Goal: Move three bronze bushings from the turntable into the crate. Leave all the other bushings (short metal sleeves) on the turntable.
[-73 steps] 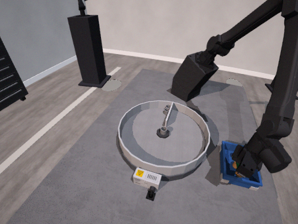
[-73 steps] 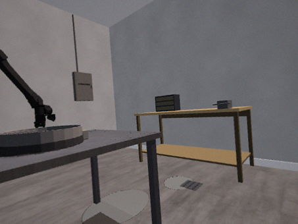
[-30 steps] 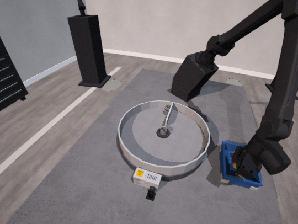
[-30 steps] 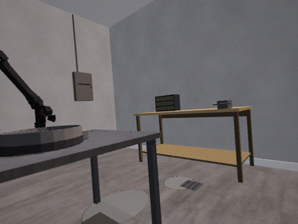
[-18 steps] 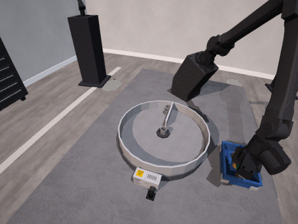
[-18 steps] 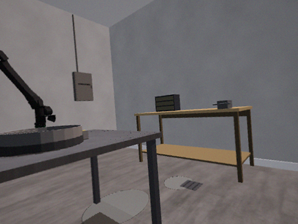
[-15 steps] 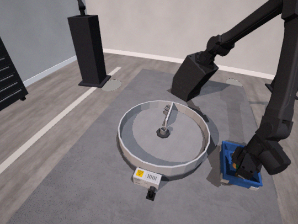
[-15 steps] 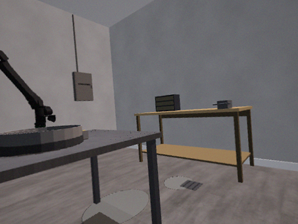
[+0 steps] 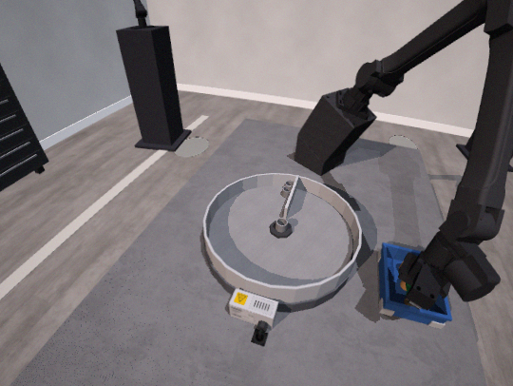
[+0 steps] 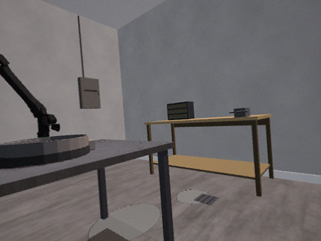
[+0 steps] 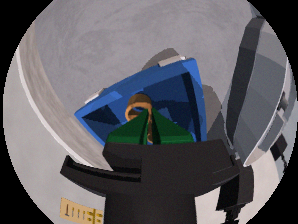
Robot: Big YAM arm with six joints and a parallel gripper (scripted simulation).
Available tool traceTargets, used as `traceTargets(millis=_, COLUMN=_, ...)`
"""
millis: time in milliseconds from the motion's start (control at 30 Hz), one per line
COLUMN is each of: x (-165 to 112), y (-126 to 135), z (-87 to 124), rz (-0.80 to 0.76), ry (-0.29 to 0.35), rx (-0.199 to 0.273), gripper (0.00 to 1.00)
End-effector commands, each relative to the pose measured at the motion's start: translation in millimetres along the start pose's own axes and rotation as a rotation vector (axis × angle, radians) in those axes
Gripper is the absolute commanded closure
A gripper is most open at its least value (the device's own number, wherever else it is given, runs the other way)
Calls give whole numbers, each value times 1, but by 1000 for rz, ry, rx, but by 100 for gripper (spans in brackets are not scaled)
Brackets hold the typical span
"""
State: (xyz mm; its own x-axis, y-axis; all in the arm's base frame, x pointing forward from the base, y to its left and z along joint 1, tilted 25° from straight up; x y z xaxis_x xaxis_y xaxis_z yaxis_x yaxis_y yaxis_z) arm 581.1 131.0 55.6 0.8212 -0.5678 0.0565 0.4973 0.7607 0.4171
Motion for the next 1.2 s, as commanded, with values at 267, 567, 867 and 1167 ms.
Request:
traceTargets(millis=267, x=7, y=16, z=0, rz=8, ry=-21, rx=22, gripper=100)
traceTargets(millis=567, x=7, y=16, z=0, rz=8, ry=-21, rx=22, gripper=100)
traceTargets(millis=867, x=-2, y=6, z=-3, rz=4, ry=-8, rx=8, gripper=100)
traceTargets(millis=1167, x=-4, y=4, z=-4, rz=2, ry=-3, rx=3, gripper=100)
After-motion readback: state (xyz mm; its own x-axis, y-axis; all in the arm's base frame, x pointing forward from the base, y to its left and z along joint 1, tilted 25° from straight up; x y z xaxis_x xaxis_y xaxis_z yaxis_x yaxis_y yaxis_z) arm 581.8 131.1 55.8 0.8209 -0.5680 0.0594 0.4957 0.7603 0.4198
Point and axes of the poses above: the point where the finger pads meet when closed, its own z axis back along the fingers, its own y axis across the jaws, x = y × z, the point moved 8 cm from there along z, back along the fingers
